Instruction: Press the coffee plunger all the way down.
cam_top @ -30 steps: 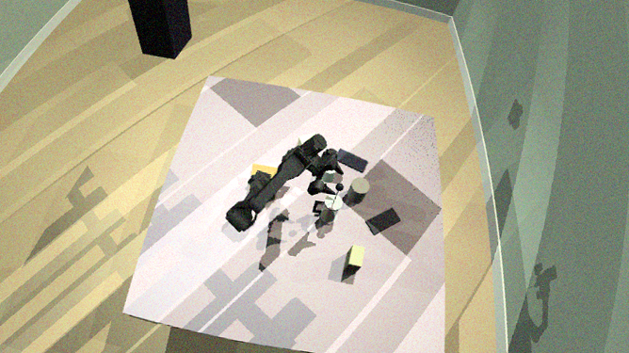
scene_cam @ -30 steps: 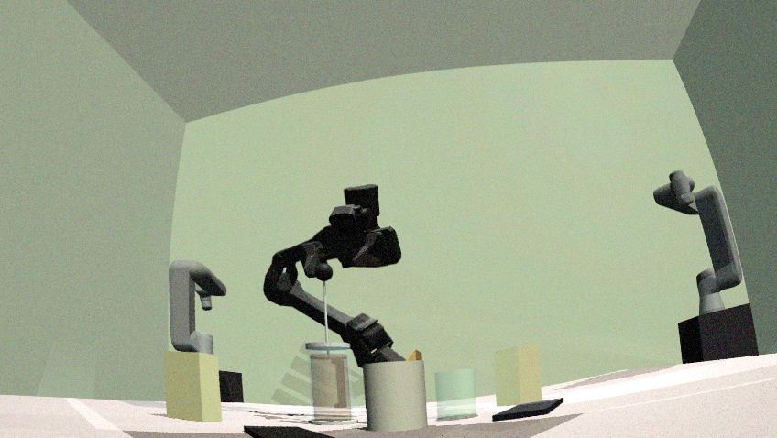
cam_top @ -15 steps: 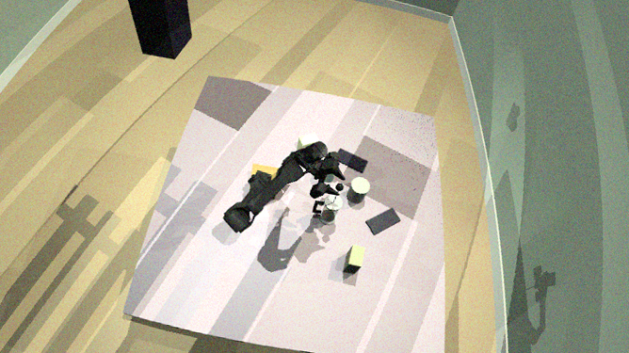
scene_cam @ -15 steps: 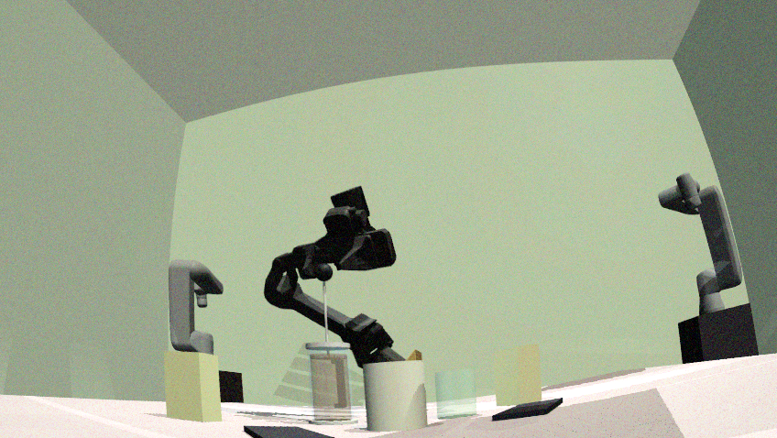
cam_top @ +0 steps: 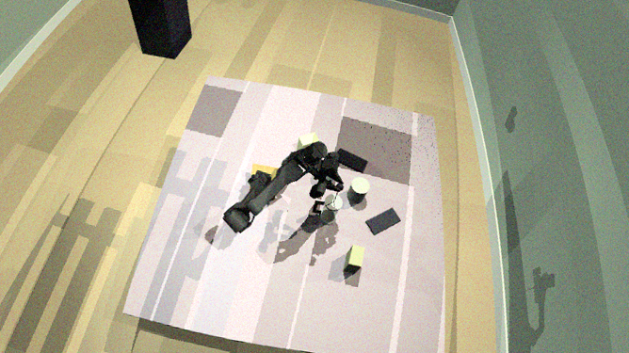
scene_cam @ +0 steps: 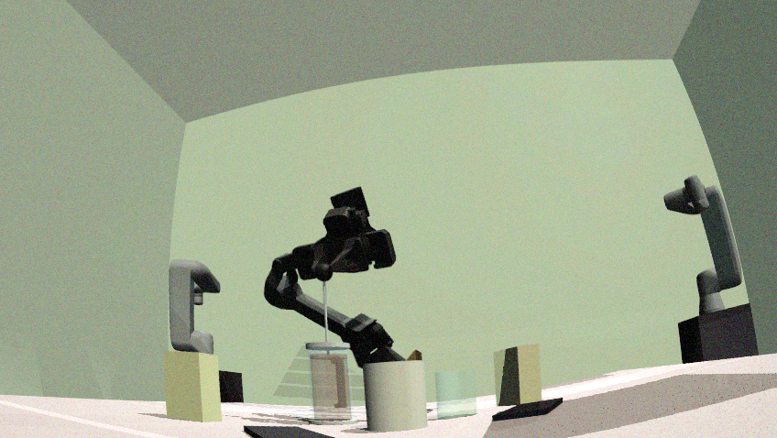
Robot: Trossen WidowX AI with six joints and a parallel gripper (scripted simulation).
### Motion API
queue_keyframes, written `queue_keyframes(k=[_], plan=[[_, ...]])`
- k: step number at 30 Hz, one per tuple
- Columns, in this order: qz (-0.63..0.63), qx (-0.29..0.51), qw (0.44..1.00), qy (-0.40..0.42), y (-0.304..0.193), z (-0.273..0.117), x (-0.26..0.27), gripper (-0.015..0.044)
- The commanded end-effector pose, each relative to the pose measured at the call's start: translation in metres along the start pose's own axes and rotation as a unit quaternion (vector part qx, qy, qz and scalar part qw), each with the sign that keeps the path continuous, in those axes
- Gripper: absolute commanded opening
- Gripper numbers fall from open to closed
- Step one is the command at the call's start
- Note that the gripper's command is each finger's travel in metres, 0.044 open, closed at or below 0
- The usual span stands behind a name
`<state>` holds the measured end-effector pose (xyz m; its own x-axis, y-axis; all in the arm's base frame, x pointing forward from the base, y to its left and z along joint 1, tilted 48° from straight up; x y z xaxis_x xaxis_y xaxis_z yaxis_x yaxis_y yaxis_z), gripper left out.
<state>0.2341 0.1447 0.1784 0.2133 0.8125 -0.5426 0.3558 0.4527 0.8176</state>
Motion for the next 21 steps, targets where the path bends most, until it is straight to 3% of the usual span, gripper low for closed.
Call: queue_keyframes(k=[1,21], plan=[[-0.001,0.0,1.0,0.001,-0.001,0.001,0.0,0.012],[0.001,0.009,1.0,0.004,-0.025,0.02,0.002,0.012]])
Point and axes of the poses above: the point midway between the two fingers, 35 mm back from their tips, its own z axis out along the fingers, its own x axis across the jaws, y = z × x, the point moved 3 cm from there along -z, back along the fingers, and after that the axes turned 13 degrees about z, right-handed, at the moved point
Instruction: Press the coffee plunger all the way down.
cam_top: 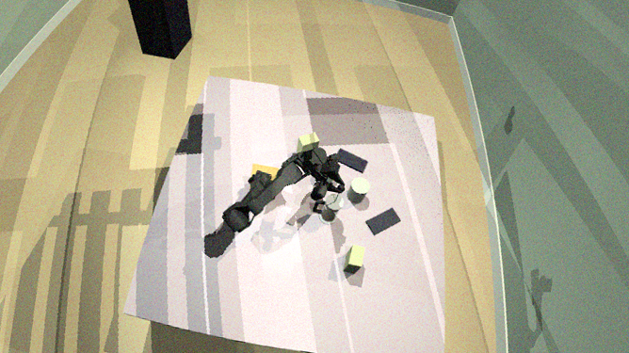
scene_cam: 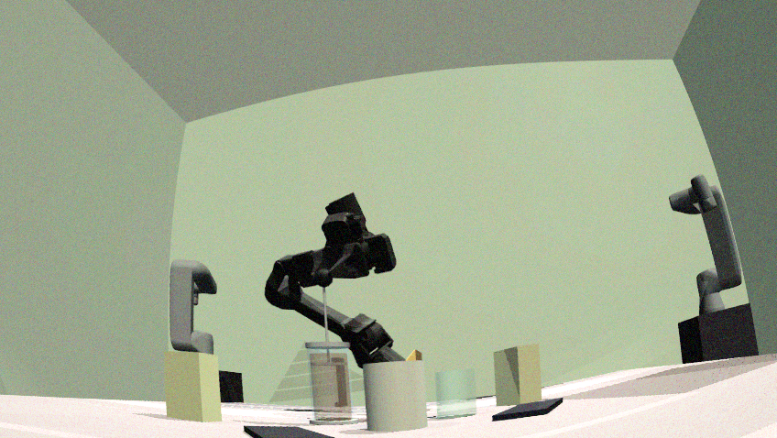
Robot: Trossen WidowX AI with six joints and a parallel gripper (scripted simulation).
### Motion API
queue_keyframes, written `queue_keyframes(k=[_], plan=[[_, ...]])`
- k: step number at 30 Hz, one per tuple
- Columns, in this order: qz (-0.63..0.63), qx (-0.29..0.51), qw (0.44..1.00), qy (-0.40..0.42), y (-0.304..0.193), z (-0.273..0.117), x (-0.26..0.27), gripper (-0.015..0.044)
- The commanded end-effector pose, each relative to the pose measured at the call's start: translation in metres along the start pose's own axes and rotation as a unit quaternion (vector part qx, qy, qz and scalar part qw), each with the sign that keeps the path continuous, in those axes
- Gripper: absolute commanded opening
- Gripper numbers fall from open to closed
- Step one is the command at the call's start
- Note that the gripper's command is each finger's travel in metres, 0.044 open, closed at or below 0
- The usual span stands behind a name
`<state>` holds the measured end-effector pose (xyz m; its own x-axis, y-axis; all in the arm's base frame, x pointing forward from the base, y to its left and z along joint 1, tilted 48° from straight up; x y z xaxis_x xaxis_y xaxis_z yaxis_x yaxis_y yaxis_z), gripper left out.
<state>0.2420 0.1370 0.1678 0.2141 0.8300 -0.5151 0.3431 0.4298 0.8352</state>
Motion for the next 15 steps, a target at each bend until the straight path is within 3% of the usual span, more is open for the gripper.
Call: queue_keyframes(k=[1,15], plan=[[-0.014,0.012,1.0,-0.002,-0.017,0.008,0.0,0.012],[-0.014,0.014,1.0,0.0,-0.036,0.022,-0.002,0.012]])
Point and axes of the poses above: the point midway between the two fingers, 35 mm back from their tips, its own z axis out along the fingers, its own x axis across the jaws, y = z × x, the point moved 3 cm from there along -z, back along the fingers, and after that the axes turned 13 degrees about z, right-handed, at the moved point
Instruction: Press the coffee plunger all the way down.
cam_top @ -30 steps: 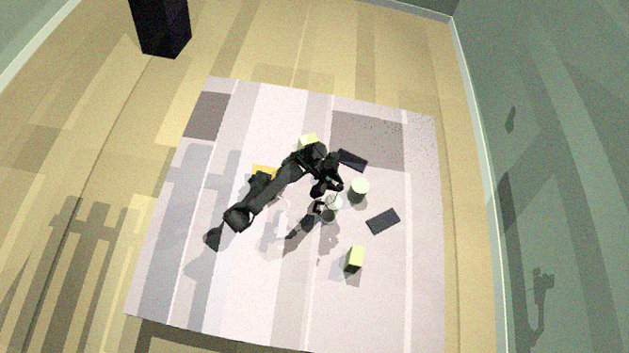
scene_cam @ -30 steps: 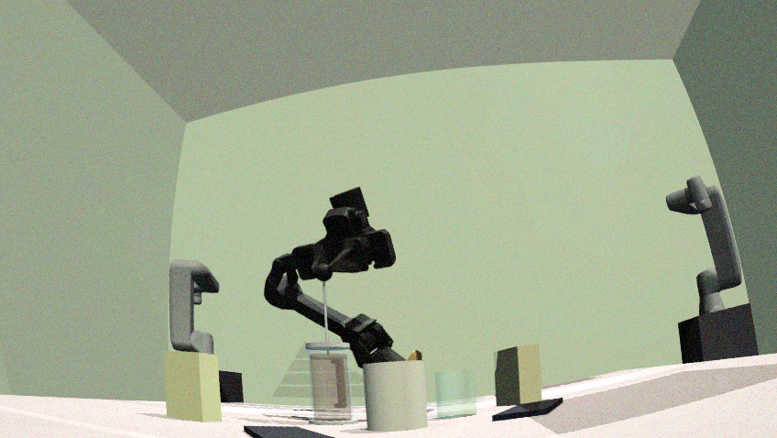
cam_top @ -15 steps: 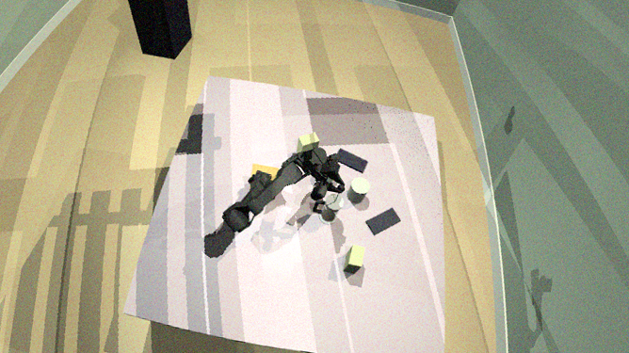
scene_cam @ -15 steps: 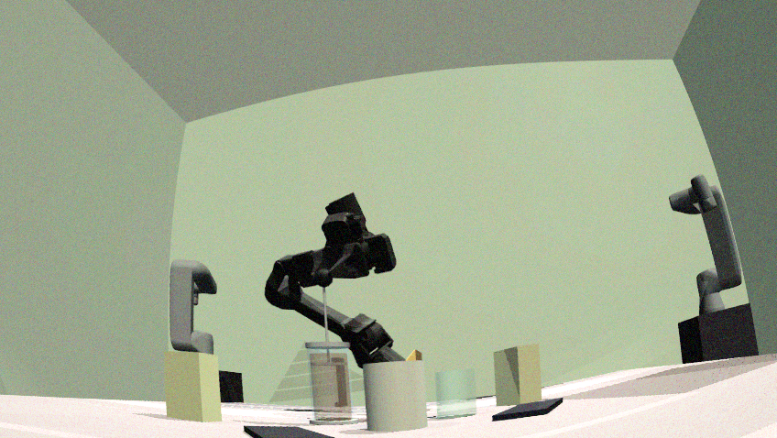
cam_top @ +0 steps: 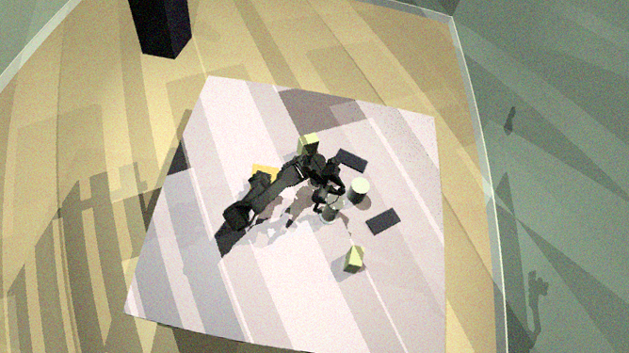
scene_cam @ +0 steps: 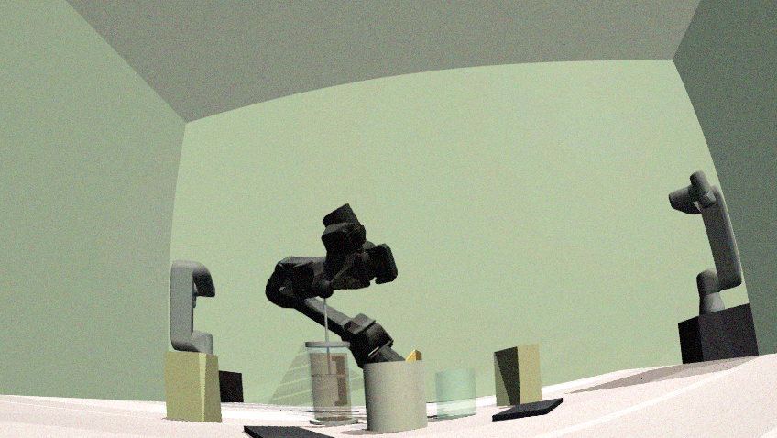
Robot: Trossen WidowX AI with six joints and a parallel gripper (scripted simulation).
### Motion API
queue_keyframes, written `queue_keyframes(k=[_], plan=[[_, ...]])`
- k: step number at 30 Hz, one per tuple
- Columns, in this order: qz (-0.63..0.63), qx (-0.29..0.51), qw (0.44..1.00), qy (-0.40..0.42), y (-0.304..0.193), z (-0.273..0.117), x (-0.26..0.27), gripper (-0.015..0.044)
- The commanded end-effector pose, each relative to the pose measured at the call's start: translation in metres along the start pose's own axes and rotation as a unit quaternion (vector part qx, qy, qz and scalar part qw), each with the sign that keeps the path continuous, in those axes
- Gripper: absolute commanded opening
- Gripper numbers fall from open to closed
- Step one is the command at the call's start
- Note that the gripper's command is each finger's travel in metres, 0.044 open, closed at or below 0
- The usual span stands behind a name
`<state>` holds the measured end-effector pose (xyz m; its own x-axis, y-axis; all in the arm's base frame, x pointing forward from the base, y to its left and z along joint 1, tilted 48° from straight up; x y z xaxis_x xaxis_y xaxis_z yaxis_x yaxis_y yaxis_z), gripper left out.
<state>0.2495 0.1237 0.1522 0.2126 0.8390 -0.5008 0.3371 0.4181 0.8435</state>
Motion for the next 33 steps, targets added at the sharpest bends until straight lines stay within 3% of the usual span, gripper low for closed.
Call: queue_keyframes(k=[1,33], plan=[[-0.021,0.015,1.0,-0.004,-0.021,0.009,-0.001,0.012],[-0.024,0.004,1.0,-0.008,-0.045,0.039,-0.011,0.012]])
Point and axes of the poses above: the point midway between the two fingers, 35 mm back from their tips, its own z axis out along the fingers, its own x axis across the jaws, y = z × x, the point moved 3 cm from there along -z, back along the fingers, and after that the axes turned 13 degrees about z, right-handed, at the moved point
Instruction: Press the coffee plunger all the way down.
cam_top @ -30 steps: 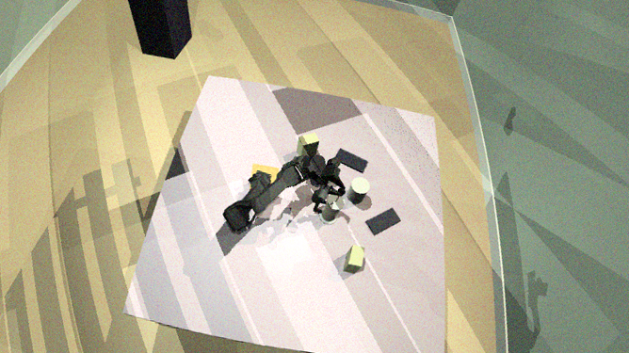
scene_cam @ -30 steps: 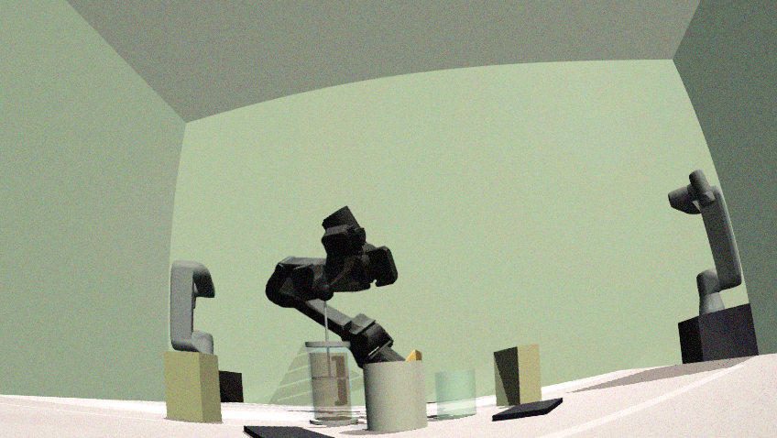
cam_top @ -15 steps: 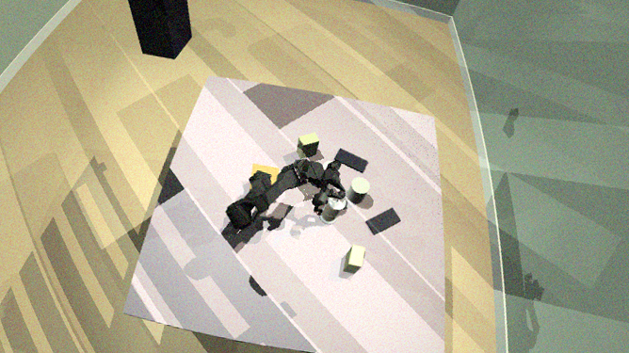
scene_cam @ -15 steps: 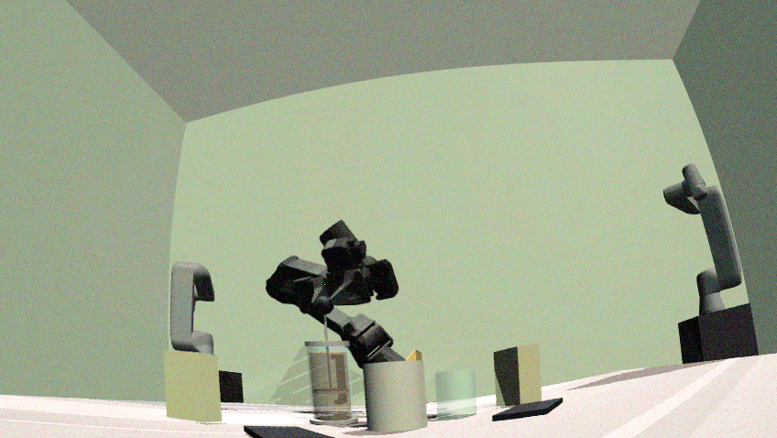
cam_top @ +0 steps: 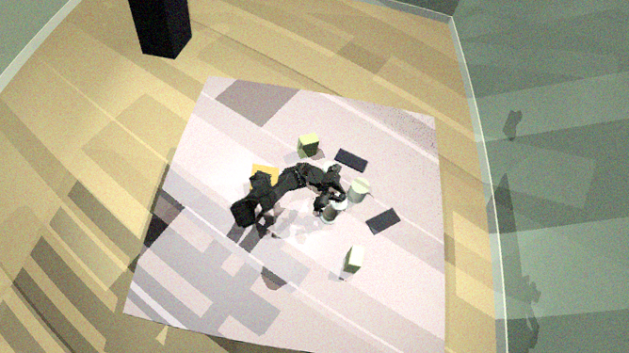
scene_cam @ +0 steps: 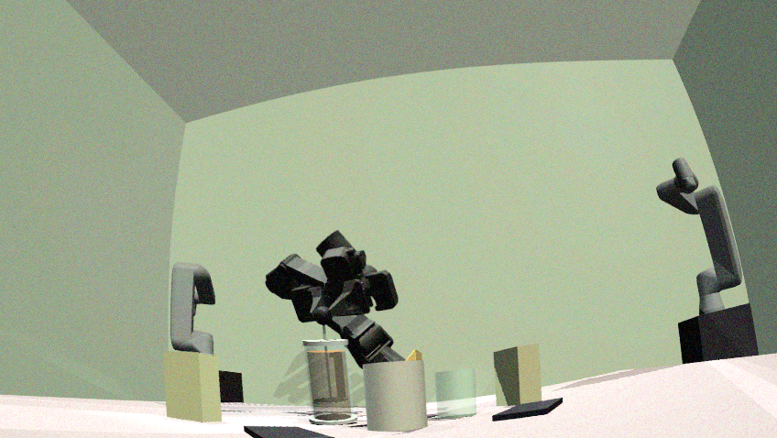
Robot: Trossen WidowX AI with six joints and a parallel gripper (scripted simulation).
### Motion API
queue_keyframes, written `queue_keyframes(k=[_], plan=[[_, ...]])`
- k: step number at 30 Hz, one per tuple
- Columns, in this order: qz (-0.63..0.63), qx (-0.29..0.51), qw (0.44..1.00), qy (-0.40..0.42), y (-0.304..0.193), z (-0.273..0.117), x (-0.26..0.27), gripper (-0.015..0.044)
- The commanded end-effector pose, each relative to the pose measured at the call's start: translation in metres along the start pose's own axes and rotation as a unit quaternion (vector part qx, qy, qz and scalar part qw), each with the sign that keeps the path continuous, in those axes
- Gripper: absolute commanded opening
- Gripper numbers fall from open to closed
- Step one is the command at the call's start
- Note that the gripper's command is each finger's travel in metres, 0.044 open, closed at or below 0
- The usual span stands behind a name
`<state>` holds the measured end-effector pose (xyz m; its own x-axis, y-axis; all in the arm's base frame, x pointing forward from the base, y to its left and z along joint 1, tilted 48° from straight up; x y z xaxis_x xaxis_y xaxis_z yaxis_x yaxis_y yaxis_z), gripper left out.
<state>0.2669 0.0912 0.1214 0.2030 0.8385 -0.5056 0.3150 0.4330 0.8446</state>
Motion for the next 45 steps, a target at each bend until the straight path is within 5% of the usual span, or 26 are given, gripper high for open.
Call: queue_keyframes(k=[1,45], plan=[[-0.02,0.016,1.0,-0.012,-0.0112,0.0051,-0.0027,0.012],[-0.013,0.01,1.0,-0.007,-0.0067,0.0053,0.0022,0.012]])
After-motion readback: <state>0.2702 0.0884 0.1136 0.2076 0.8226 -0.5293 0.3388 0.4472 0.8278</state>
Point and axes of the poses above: the point midway between the two fingers, 35 mm back from their tips, its own z axis out along the fingers, its own x axis across the jaws, y = z × x, the point moved 3 cm from there along -z, back along the fingers, and after that the axes turned 13 degrees about z, right-handed, at the moved point
